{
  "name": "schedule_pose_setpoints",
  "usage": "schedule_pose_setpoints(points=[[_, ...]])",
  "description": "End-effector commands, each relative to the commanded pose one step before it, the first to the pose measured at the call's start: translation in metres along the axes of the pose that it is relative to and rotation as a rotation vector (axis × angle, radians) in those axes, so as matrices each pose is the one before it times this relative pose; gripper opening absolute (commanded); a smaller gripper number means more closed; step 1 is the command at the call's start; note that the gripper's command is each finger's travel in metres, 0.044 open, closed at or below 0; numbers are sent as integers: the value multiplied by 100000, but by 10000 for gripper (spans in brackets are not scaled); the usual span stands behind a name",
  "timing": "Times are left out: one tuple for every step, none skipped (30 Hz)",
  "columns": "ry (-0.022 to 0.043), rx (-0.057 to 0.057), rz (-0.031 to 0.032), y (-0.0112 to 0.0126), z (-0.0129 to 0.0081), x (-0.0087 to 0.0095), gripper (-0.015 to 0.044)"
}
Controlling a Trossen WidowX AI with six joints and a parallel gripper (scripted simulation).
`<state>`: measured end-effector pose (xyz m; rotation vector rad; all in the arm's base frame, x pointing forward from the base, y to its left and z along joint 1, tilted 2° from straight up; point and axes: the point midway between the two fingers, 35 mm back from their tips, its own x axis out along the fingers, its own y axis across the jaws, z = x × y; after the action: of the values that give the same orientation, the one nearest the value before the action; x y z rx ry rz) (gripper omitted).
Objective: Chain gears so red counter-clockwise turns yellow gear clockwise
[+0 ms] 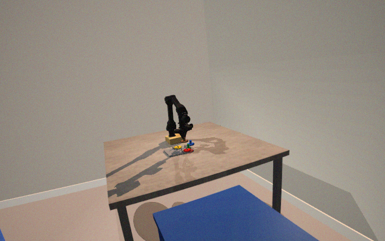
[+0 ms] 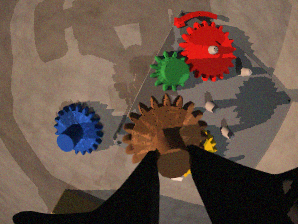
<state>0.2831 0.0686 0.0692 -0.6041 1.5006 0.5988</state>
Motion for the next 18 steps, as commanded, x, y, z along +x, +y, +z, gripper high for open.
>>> schedule_pose_setpoints(points=[[-170,121,-406,-83,5,-27,0],[0,867,0,0,0,0,0],[0,1155,0,0,0,0,0],[0,1500,0,0,0,0,0],[0,1916,0,0,-1,0,0],[0,2403,0,0,-1,0,0],[0,2246,0,0,-1,0,0],[0,2115,0,0,-1,0,0],[0,1673,0,0,-1,0,0],[0,1052,0,0,0,0,0],[0,360,0,0,0,0,0],[0,0,0,0,0,0,0],[0,0,0,0,0,0,0],[0,0,0,0,0,0,0],[0,0,0,0,0,0,0],[0,0,0,0,0,0,0],[0,0,0,0,0,0,0],[0,430,0,-1,3,6,0]])
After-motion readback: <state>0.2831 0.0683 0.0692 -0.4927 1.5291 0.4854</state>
